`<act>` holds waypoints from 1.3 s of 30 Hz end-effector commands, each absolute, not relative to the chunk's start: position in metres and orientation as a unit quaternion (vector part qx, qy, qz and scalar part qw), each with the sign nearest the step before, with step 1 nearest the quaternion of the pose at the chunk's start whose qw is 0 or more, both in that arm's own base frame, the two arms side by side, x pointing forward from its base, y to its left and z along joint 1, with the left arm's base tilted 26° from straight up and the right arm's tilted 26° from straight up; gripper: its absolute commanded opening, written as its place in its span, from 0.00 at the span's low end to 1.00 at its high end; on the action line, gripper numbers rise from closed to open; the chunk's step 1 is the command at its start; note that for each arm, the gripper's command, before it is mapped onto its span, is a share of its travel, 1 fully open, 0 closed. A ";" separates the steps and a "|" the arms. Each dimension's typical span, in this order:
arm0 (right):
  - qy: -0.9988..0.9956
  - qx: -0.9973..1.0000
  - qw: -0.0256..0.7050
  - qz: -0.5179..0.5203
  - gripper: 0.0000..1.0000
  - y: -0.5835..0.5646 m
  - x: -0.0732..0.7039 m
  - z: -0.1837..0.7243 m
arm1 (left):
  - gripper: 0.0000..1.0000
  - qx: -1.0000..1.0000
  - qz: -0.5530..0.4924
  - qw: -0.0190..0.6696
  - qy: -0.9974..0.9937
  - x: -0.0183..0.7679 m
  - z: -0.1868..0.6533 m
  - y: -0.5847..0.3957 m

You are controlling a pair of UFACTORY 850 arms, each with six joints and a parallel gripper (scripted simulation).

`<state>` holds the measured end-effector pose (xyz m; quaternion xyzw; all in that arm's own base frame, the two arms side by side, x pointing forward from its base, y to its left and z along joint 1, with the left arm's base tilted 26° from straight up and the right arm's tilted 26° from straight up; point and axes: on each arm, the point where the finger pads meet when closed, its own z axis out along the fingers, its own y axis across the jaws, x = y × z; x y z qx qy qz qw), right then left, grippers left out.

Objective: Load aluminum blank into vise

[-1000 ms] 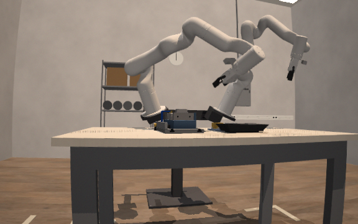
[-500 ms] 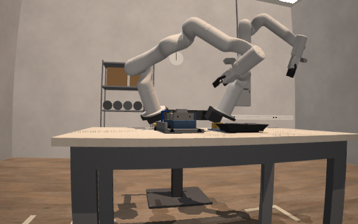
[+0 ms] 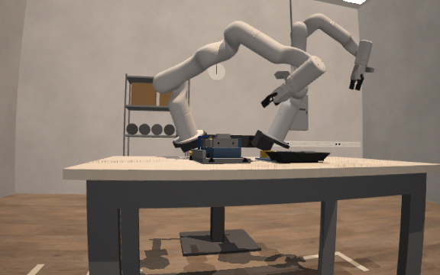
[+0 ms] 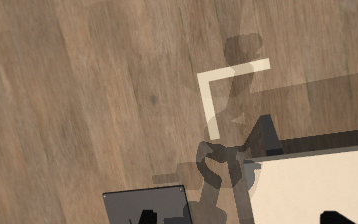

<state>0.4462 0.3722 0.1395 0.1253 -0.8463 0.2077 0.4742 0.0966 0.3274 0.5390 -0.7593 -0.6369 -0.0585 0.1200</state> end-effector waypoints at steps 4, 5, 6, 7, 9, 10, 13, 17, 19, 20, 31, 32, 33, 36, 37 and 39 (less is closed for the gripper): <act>-0.847 0.126 0.473 0.207 1.00 0.373 0.446 0.141 | 1.00 -0.730 -0.088 0.116 -0.668 0.051 0.566 0.333; -0.847 0.126 0.473 0.207 1.00 0.373 0.446 0.141 | 1.00 -0.727 -0.091 0.116 -0.671 0.047 0.568 0.333; -0.847 0.126 0.473 0.207 1.00 0.373 0.446 0.141 | 1.00 -0.724 -0.093 0.117 -0.673 0.043 0.570 0.333; -0.847 0.126 0.473 0.207 1.00 0.373 0.446 0.141 | 1.00 -0.721 -0.095 0.118 -0.676 0.040 0.572 0.333; -0.847 0.126 0.473 0.207 1.00 0.373 0.446 0.141 | 1.00 -0.721 -0.095 0.118 -0.676 0.040 0.572 0.333; -0.847 0.126 0.473 0.207 1.00 0.373 0.446 0.141 | 1.00 -0.719 -0.098 0.118 -0.678 0.036 0.574 0.333; -0.847 0.126 0.473 0.207 1.00 0.373 0.446 0.141 | 1.00 -0.712 -0.104 0.121 -0.684 0.026 0.580 0.332; -0.847 0.126 0.473 0.207 1.00 0.373 0.446 0.141 | 1.00 -0.703 -0.111 0.124 -0.691 0.016 0.587 0.331; -0.847 0.126 0.473 0.207 1.00 0.373 0.446 0.141 | 1.00 -0.700 -0.114 0.125 -0.694 0.011 0.590 0.330; -0.847 0.126 0.473 0.207 1.00 0.373 0.446 0.141 | 1.00 -0.698 -0.116 0.126 -0.695 0.009 0.591 0.330; -0.847 0.126 0.473 0.207 1.00 0.373 0.446 0.141 | 1.00 -0.687 -0.125 0.132 -0.704 -0.005 0.600 0.327; -0.847 0.126 0.473 0.207 1.00 0.373 0.446 0.141 | 1.00 -0.686 -0.126 0.132 -0.704 -0.006 0.601 0.327; -0.847 0.126 0.473 0.207 1.00 0.373 0.446 0.141 | 1.00 -0.685 -0.126 0.133 -0.705 -0.007 0.602 0.327; -0.847 0.126 0.473 0.207 1.00 0.373 0.446 0.141 | 1.00 -0.683 -0.128 0.134 -0.706 -0.010 0.603 0.326; -0.847 0.126 0.473 0.207 1.00 0.373 0.446 0.141 | 1.00 -0.683 -0.128 0.134 -0.707 -0.010 0.603 0.326; -0.847 0.126 0.473 0.207 1.00 0.373 0.446 0.141 | 1.00 -0.682 -0.129 0.135 -0.707 -0.011 0.604 0.326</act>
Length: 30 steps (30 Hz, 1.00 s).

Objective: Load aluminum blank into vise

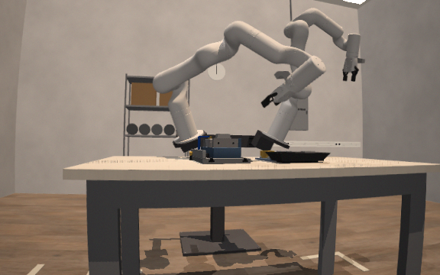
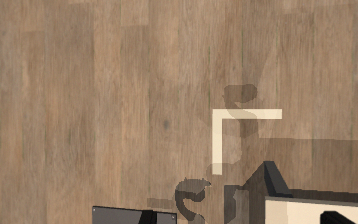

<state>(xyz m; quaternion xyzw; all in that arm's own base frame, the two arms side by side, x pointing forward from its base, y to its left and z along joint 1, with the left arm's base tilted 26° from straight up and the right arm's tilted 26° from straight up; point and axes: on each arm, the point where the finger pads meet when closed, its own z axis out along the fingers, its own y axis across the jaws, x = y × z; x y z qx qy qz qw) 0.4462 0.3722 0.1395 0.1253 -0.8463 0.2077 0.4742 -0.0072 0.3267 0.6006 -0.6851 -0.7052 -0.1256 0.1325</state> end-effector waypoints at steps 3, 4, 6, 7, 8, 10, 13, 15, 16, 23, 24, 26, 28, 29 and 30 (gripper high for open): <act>-0.847 0.126 0.473 0.207 1.00 0.373 0.446 0.141 | 1.00 -0.681 -0.129 0.135 -0.708 -0.012 0.605 0.326; -0.847 0.126 0.473 0.207 1.00 0.373 0.446 0.141 | 1.00 -0.681 -0.129 0.135 -0.708 -0.012 0.605 0.326; -0.847 0.126 0.473 0.207 1.00 0.373 0.446 0.141 | 1.00 -0.681 -0.130 0.135 -0.708 -0.012 0.605 0.326; -0.847 0.126 0.473 0.207 1.00 0.373 0.446 0.141 | 1.00 -0.681 -0.130 0.135 -0.708 -0.013 0.605 0.326; -0.847 0.126 0.473 0.207 1.00 0.373 0.446 0.141 | 1.00 -0.681 -0.130 0.135 -0.708 -0.013 0.605 0.326; -0.847 0.126 0.473 0.207 1.00 0.373 0.446 0.141 | 1.00 -0.681 -0.130 0.135 -0.708 -0.013 0.605 0.326; -0.847 0.126 0.473 0.207 1.00 0.373 0.446 0.141 | 1.00 -0.681 -0.130 0.135 -0.708 -0.013 0.605 0.326; -0.847 0.126 0.473 0.208 1.00 0.373 0.446 0.140 | 1.00 -0.681 -0.130 0.135 -0.708 -0.013 0.605 0.326; -0.848 0.125 0.471 0.209 1.00 0.373 0.447 0.140 | 1.00 -0.681 -0.130 0.135 -0.708 -0.013 0.605 0.326; -0.879 0.094 0.392 0.255 1.00 0.369 0.454 0.120 | 1.00 -0.681 -0.130 0.135 -0.708 -0.013 0.605 0.326; -0.881 0.092 0.386 0.257 1.00 0.369 0.455 0.118 | 1.00 -0.681 -0.130 0.135 -0.708 -0.013 0.605 0.326; -0.886 0.086 0.370 0.264 1.00 0.368 0.457 0.115 | 1.00 -0.681 -0.130 0.135 -0.708 -0.013 0.605 0.326; -0.893 0.079 0.350 0.273 1.00 0.368 0.459 0.110 | 1.00 -0.681 -0.130 0.135 -0.708 -0.013 0.605 0.326; -0.896 0.076 0.341 0.276 1.00 0.367 0.460 0.109 | 1.00 -0.681 -0.130 0.135 -0.708 -0.013 0.605 0.326; -0.898 0.073 0.331 0.279 1.00 0.367 0.462 0.107 | 1.00 -0.681 -0.130 0.135 -0.708 -0.013 0.605 0.326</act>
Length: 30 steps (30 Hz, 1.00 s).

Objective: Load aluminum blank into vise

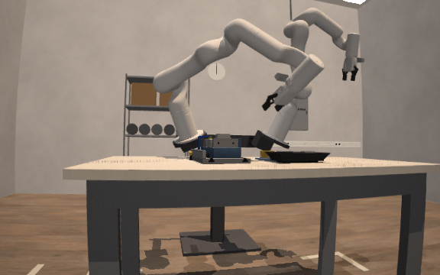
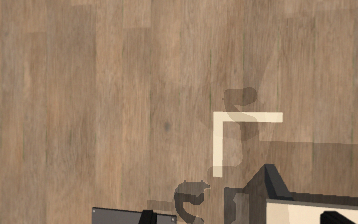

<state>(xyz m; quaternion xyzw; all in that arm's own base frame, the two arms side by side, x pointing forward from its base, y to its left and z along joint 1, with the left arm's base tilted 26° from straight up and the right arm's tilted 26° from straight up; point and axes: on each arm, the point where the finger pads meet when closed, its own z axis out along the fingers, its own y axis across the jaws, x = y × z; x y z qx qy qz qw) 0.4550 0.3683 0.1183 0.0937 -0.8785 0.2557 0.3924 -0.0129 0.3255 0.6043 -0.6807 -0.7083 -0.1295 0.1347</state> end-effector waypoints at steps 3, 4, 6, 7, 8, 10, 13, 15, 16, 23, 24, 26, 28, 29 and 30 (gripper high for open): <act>-0.906 0.065 0.302 0.288 1.00 0.367 0.466 0.101 | 1.00 -0.681 -0.130 0.135 -0.708 -0.013 0.605 0.326; -0.909 0.062 0.293 0.291 1.00 0.367 0.467 0.099 | 1.00 -0.681 -0.130 0.135 -0.708 -0.013 0.605 0.326; -0.914 0.056 0.273 0.296 1.00 0.366 0.470 0.096 | 1.00 -0.681 -0.130 0.135 -0.708 -0.013 0.605 0.326; -0.914 0.056 0.273 0.296 1.00 0.366 0.470 0.096 | 1.00 -0.681 -0.130 0.135 -0.708 -0.013 0.605 0.326; -0.914 0.056 0.273 0.296 1.00 0.366 0.470 0.096 | 1.00 -0.681 -0.130 0.135 -0.708 -0.013 0.605 0.326; -0.922 0.047 0.236 0.302 1.00 0.367 0.475 0.090 | 1.00 -0.681 -0.130 0.135 -0.708 -0.013 0.605 0.326; -0.928 0.040 0.210 0.305 1.00 0.367 0.479 0.086 | 1.00 -0.681 -0.130 0.135 -0.708 -0.013 0.605 0.326; -0.932 0.036 0.190 0.307 1.00 0.368 0.483 0.083 | 1.00 -0.681 -0.130 0.135 -0.708 -0.013 0.605 0.326; -0.934 0.034 0.181 0.307 1.00 0.369 0.484 0.082 | 1.00 -0.681 -0.130 0.135 -0.708 -0.013 0.605 0.326; -0.945 0.021 0.115 0.304 1.00 0.373 0.495 0.074 | 1.00 -0.681 -0.130 0.135 -0.708 -0.013 0.605 0.326; -0.945 0.021 0.115 0.304 1.00 0.373 0.495 0.074 | 1.00 -0.681 -0.130 0.135 -0.708 -0.013 0.605 0.326; -0.950 0.016 0.088 0.300 1.00 0.376 0.499 0.071 | 1.00 -0.681 -0.130 0.135 -0.708 -0.013 0.605 0.326; -0.952 0.014 0.073 0.297 1.00 0.378 0.502 0.070 | 1.00 -0.681 -0.130 0.135 -0.708 -0.013 0.605 0.326; -0.953 0.013 0.064 0.295 1.00 0.379 0.503 0.069 | 1.00 -0.681 -0.130 0.135 -0.708 -0.013 0.605 0.326; -0.954 0.011 0.056 0.293 1.00 0.380 0.504 0.068 | 1.00 -0.681 -0.130 0.135 -0.708 -0.013 0.605 0.326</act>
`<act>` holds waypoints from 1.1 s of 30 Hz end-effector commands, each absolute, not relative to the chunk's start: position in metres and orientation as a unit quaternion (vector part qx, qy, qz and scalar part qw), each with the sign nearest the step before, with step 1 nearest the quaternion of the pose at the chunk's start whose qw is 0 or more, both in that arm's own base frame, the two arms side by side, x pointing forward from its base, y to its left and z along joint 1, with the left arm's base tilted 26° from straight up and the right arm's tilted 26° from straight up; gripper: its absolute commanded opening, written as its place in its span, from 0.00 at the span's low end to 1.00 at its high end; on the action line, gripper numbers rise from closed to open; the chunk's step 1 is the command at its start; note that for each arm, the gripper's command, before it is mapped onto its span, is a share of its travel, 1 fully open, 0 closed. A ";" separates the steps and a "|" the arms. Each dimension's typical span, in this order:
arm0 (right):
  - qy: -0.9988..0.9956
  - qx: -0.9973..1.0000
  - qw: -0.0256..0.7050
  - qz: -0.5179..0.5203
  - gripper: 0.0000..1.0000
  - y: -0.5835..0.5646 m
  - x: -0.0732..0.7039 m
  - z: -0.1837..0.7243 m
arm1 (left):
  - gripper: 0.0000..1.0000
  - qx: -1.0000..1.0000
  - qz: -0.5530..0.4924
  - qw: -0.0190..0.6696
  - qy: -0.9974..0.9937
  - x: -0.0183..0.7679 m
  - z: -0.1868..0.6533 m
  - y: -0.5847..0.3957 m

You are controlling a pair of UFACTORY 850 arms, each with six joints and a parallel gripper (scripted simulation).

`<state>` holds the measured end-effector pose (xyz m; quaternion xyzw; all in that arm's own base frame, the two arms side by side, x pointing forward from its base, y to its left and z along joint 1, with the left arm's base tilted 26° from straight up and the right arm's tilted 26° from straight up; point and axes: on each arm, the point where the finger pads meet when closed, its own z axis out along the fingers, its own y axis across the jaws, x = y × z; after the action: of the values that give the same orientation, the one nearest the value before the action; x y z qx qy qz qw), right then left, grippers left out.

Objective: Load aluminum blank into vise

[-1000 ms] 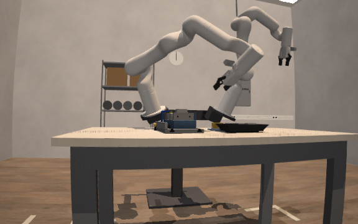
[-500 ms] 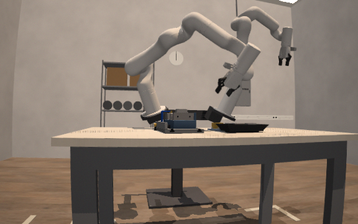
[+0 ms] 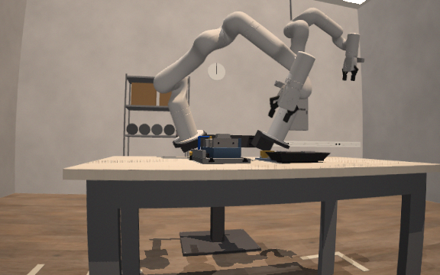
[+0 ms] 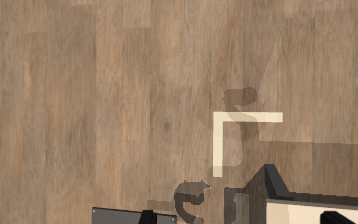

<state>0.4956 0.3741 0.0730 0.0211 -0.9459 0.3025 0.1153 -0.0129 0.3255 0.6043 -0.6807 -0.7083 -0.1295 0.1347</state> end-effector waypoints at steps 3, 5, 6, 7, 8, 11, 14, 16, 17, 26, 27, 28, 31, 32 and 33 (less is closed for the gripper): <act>-0.958 0.008 0.030 0.285 1.00 0.384 0.508 0.066 | 1.00 -0.681 -0.130 0.135 -0.708 -0.013 0.605 0.326; -0.960 0.006 0.013 0.279 1.00 0.387 0.511 0.064 | 1.00 -0.681 -0.130 0.135 -0.708 -0.013 0.605 0.326; -0.961 0.005 0.005 0.276 1.00 0.389 0.512 0.064 | 1.00 -0.681 -0.130 0.135 -0.708 -0.013 0.605 0.326; -0.962 0.004 -0.003 0.273 1.00 0.390 0.513 0.063 | 1.00 -0.681 -0.130 0.135 -0.708 -0.013 0.605 0.326; -0.963 0.003 -0.011 0.269 1.00 0.392 0.514 0.062 | 1.00 -0.681 -0.130 0.135 -0.708 -0.013 0.605 0.326; -0.965 0.001 -0.027 0.261 1.00 0.396 0.516 0.061 | 1.00 -0.681 -0.130 0.135 -0.708 -0.013 0.605 0.326; -0.968 -0.001 -0.055 0.244 1.00 0.403 0.519 0.060 | 1.00 -0.681 -0.130 0.135 -0.708 -0.013 0.605 0.326; -0.969 -0.002 -0.067 0.236 1.00 0.407 0.520 0.059 | 1.00 -0.681 -0.130 0.135 -0.708 -0.013 0.605 0.326; -0.970 -0.002 -0.073 0.231 1.00 0.409 0.521 0.059 | 1.00 -0.681 -0.130 0.135 -0.708 -0.013 0.605 0.326; -0.975 -0.004 -0.120 0.187 1.00 0.429 0.522 0.057 | 1.00 -0.681 -0.130 0.135 -0.708 -0.013 0.605 0.326; -0.975 -0.004 -0.120 0.187 1.00 0.429 0.522 0.057 | 1.00 -0.681 -0.130 0.135 -0.708 -0.013 0.605 0.326; -0.975 -0.004 -0.120 0.187 1.00 0.429 0.522 0.057 | 1.00 -0.681 -0.130 0.135 -0.708 -0.013 0.605 0.326; -0.975 -0.004 -0.120 0.187 1.00 0.429 0.522 0.057 | 1.00 -0.681 -0.130 0.135 -0.708 -0.013 0.605 0.326; -0.975 -0.004 -0.120 0.187 1.00 0.429 0.522 0.057 | 1.00 -0.681 -0.130 0.135 -0.708 -0.013 0.605 0.326; -0.975 -0.004 -0.120 0.187 1.00 0.429 0.522 0.057 | 1.00 -0.681 -0.130 0.135 -0.708 -0.013 0.605 0.326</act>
<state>0.5212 0.4267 0.0560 -0.0032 -0.9751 0.1921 -0.1106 -0.0129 0.3255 0.6043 -0.6807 -0.7083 -0.1295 0.1347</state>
